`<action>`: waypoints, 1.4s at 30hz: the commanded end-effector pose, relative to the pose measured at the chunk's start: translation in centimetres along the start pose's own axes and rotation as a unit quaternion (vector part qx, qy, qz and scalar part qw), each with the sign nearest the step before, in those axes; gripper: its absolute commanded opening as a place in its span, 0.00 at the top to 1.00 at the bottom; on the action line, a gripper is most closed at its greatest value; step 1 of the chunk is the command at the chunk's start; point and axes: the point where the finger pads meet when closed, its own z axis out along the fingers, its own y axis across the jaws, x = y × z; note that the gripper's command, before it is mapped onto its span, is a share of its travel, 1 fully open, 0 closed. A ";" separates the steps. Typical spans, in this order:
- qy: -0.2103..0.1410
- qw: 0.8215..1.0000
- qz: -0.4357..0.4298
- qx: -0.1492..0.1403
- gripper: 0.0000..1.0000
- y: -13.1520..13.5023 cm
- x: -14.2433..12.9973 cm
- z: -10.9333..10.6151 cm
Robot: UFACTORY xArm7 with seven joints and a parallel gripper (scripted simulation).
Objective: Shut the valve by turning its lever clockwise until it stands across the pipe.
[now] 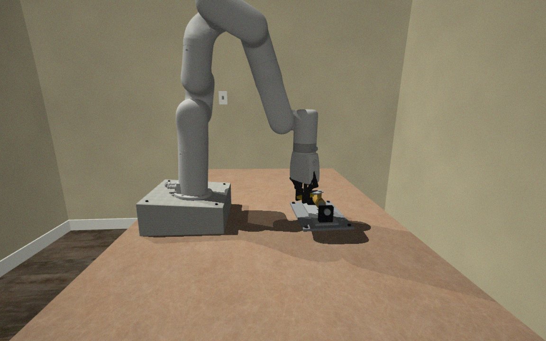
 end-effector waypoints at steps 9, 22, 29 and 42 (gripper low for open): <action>-0.001 0.999 0.035 0.000 1.00 0.6 -0.1 -0.1; -0.001 0.997 0.073 0.000 1.00 1.3 -0.2 -0.1; -0.001 0.995 0.095 0.000 1.00 1.7 -0.3 -0.1; -0.001 0.992 0.123 0.000 1.00 2.2 -0.4 -0.1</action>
